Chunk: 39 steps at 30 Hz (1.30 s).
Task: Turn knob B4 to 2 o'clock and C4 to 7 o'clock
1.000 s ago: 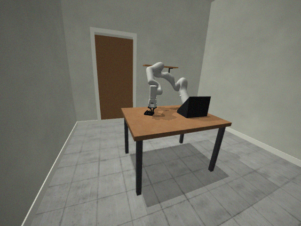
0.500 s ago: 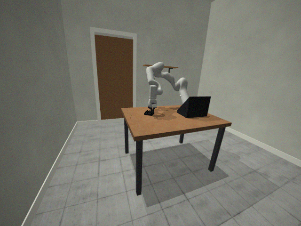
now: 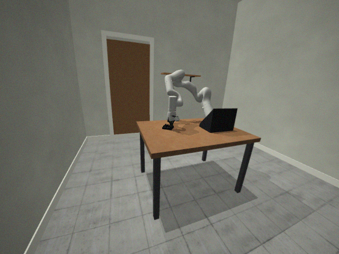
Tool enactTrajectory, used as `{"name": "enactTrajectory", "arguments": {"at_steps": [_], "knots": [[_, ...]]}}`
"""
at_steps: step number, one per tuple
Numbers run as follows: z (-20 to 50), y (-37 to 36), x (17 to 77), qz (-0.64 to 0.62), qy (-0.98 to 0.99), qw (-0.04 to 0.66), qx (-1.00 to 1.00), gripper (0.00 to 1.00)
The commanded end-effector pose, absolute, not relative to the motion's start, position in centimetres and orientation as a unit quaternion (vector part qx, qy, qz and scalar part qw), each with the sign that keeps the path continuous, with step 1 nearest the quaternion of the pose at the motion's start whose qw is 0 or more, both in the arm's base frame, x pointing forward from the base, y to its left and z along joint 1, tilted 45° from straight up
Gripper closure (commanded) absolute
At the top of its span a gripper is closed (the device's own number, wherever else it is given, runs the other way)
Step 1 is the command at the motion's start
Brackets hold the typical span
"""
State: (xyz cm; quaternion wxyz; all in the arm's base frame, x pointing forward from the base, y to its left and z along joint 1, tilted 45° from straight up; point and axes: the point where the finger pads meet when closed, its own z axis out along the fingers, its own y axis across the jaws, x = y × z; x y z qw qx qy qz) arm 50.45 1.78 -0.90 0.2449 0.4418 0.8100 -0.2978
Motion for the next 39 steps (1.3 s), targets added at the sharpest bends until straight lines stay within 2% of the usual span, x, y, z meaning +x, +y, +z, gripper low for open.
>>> {"name": "enactTrajectory", "arguments": {"at_steps": [1, 32, 33, 39], "knots": [[-0.86, 1.84, 50.50, -0.309, 0.829, 0.230, 0.406, 0.92], [-0.86, 1.84, 50.50, -0.324, 0.855, 0.208, 0.348, 0.92], [-0.86, 1.84, 50.50, -0.324, 0.855, 0.208, 0.348, 0.81], [-0.86, 1.84, 50.50, -0.324, 0.855, 0.208, 0.348, 0.81]]}}
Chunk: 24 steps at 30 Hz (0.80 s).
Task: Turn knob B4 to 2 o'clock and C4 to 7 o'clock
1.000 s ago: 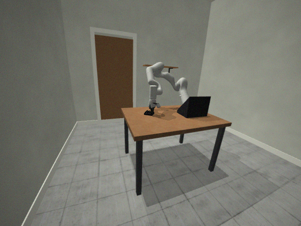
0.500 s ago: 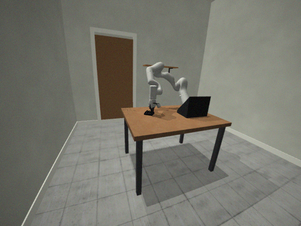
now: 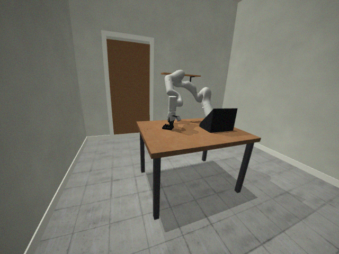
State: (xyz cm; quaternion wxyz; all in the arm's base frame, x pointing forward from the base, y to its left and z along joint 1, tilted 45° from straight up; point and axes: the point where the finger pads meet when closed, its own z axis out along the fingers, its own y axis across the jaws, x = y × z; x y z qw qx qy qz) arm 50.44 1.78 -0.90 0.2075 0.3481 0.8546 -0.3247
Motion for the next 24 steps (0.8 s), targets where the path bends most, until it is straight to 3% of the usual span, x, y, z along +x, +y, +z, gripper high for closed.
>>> {"name": "enactTrajectory", "arguments": {"at_steps": [1, 24], "knots": [[-0.86, 1.84, 50.50, -0.324, 0.855, 0.208, 0.348, 0.81], [-0.16, 2.53, 50.38, -0.324, 0.855, 0.208, 0.348, 0.81]]}}
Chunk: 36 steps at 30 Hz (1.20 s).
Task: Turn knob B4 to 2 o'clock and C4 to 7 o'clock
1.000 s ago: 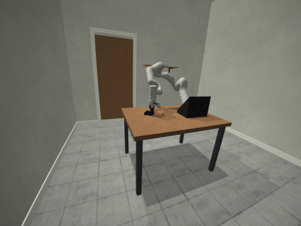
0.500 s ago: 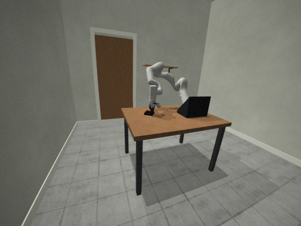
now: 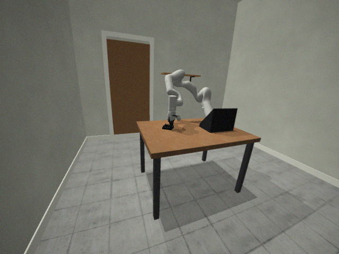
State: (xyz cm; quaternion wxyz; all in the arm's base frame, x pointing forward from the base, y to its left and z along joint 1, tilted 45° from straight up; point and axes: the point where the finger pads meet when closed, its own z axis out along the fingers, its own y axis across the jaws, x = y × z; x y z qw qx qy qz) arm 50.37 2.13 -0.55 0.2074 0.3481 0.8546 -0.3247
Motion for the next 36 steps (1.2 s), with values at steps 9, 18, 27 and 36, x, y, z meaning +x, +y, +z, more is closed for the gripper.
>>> {"name": "enactTrajectory", "arguments": {"at_steps": [9, 18, 27, 36], "knots": [[1.4, 4.1, 50.1, -0.324, 0.855, 0.208, 0.348, 0.81], [1.7, 4.4, 50.0, -0.324, 0.855, 0.208, 0.348, 0.81], [1.7, 4.4, 50.0, -0.324, 0.855, 0.208, 0.348, 0.00], [2.6, 5.3, 49.9, -0.324, 0.855, 0.208, 0.348, 0.00]]}}
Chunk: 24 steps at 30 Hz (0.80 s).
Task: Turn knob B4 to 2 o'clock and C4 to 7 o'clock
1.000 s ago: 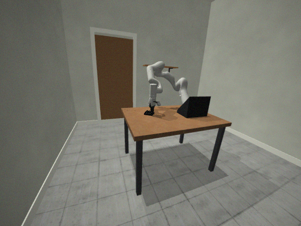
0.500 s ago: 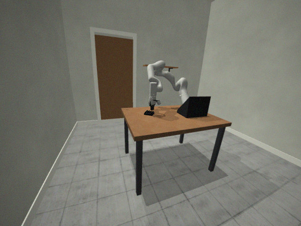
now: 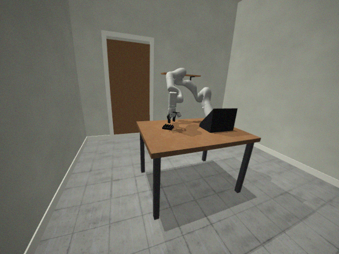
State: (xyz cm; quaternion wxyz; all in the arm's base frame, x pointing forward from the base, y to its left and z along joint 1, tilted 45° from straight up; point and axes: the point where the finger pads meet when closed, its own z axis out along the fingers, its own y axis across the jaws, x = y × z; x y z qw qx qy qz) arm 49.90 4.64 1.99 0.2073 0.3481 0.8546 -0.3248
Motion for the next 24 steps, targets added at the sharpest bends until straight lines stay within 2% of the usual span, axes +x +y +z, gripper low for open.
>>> {"name": "enactTrajectory", "arguments": {"at_steps": [1, 10, 24], "knots": [[2.9, 5.6, 49.8, -0.324, 0.855, 0.208, 0.348, 0.00], [7.0, 9.6, 49.1, -0.324, 0.855, 0.208, 0.348, 0.00], [9.7, 12.3, 48.6, -0.324, 0.855, 0.208, 0.348, 0.00]]}}
